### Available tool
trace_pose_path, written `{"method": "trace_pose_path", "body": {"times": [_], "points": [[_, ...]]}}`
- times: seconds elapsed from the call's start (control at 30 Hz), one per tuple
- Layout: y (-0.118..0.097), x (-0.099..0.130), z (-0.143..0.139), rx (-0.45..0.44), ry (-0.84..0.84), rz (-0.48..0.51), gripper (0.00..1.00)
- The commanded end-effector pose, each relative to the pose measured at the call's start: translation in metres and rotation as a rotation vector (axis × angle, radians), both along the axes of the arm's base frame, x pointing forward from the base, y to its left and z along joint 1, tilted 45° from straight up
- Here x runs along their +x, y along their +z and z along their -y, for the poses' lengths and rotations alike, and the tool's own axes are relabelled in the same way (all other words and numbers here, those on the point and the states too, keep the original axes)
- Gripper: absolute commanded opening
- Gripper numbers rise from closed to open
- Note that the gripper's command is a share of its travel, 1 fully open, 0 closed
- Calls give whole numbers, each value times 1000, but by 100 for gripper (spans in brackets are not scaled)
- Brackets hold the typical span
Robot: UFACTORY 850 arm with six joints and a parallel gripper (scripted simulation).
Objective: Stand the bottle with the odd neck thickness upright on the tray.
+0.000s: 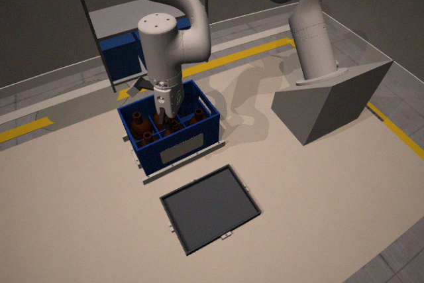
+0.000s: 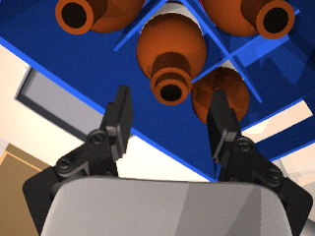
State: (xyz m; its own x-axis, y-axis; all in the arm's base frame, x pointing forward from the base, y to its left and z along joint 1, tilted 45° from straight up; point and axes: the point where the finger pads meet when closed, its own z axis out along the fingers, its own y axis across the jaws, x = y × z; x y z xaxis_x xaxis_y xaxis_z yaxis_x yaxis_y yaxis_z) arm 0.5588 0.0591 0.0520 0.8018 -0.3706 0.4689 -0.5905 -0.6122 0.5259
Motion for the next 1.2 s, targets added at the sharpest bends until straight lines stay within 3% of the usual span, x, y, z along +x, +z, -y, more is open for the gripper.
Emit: {"method": "trace_pose_path", "body": {"times": [0.0,1.17], "points": [[-2,1,2,1,1,1,65],[-22,4,22,1,1,1,65]]}}
